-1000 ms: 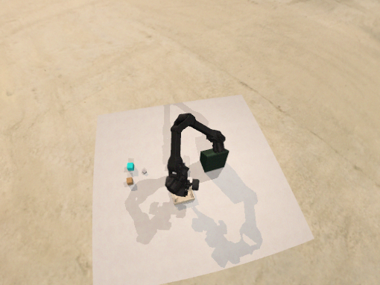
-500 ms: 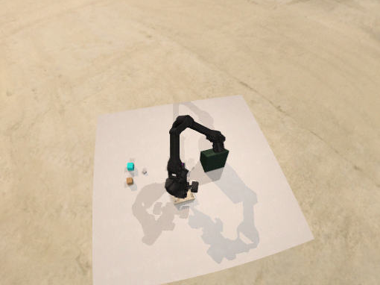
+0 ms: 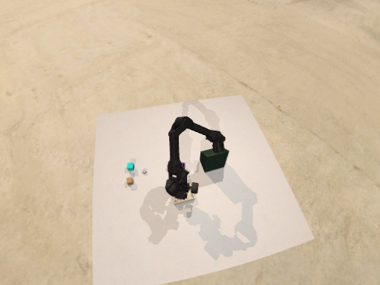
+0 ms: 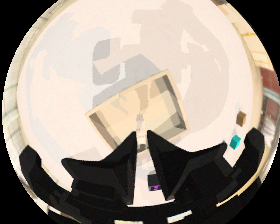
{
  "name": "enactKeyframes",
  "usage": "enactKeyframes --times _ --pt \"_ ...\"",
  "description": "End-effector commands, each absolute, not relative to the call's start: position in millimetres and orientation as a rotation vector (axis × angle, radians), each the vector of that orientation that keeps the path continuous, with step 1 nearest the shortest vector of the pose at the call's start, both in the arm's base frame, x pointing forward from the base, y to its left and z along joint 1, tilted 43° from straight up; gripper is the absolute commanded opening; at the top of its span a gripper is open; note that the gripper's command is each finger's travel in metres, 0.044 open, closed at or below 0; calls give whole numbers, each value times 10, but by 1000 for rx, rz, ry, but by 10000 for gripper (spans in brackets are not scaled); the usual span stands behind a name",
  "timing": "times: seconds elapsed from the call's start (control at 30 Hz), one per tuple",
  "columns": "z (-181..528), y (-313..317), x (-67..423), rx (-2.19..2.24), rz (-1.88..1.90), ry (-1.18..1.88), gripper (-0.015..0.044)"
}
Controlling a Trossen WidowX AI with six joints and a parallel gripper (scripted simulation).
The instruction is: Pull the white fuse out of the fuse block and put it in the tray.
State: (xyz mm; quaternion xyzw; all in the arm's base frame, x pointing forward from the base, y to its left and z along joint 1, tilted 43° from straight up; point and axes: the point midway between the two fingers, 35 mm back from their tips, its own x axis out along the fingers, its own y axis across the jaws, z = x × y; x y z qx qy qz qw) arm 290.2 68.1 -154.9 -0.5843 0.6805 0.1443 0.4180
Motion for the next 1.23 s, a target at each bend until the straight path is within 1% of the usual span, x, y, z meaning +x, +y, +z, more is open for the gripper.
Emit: enactKeyframes --times 0.0,0.23,0.27,0.4,1.2 --pt "-1547 683 2906 -1465 361 1707 131" --pt "-1547 683 2906 -1465 361 1707 315" --pt "-1525 704 2906 -1465 361 1707 330" --pt "-1267 936 2881 -1473 363 1707 330" --pt "-1271 920 2882 -1481 362 1707 330"
